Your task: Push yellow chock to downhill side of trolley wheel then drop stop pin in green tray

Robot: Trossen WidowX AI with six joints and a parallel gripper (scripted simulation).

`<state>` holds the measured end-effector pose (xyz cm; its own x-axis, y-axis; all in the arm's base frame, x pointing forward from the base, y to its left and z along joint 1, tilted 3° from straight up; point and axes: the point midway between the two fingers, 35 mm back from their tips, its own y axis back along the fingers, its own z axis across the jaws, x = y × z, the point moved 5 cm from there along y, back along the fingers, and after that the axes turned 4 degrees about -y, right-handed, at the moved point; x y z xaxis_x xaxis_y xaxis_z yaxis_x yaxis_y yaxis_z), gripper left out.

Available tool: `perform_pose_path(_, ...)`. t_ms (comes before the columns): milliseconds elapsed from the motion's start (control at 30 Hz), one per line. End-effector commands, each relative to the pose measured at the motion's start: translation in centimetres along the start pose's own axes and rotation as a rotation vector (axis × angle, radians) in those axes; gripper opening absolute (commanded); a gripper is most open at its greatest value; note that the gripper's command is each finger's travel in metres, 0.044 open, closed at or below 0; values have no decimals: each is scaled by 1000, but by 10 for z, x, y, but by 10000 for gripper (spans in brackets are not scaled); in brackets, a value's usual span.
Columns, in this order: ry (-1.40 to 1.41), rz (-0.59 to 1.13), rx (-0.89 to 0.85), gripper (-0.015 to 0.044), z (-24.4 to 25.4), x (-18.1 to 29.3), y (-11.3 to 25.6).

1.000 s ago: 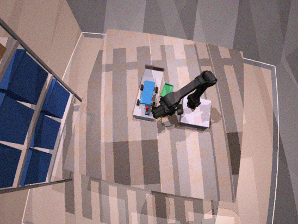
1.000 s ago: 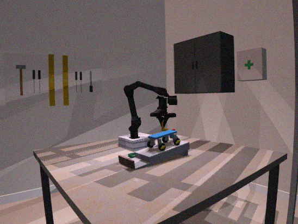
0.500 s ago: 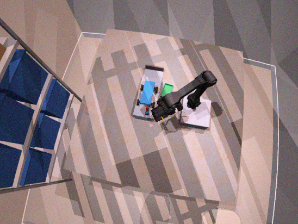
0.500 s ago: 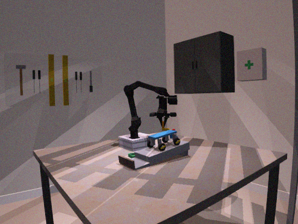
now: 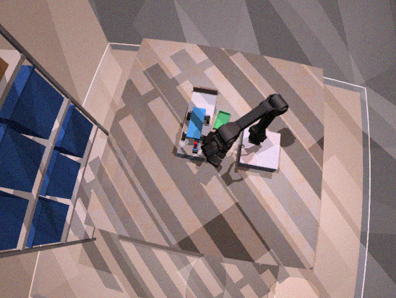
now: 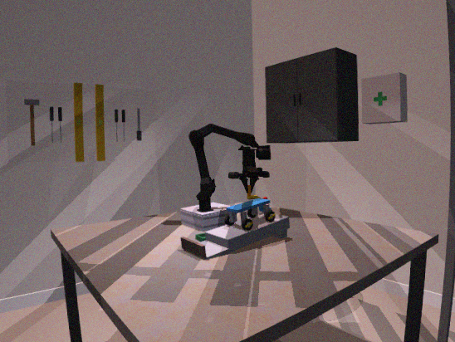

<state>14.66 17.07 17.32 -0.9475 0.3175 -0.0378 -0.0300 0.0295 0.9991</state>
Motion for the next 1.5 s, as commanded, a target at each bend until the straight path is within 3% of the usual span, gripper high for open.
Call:
perform_pose_path(0, 151, 1, -5, 0, 1, 0, 1)
perform_pose_path(267, 397, -1, -6, 0, 1, 0, 1)
perform_pose_path(600, 405, -1, -6, 0, -3, -3, 1)
perform_pose_path(1467, 418, -6, 1, 0, -63, -64, -3)
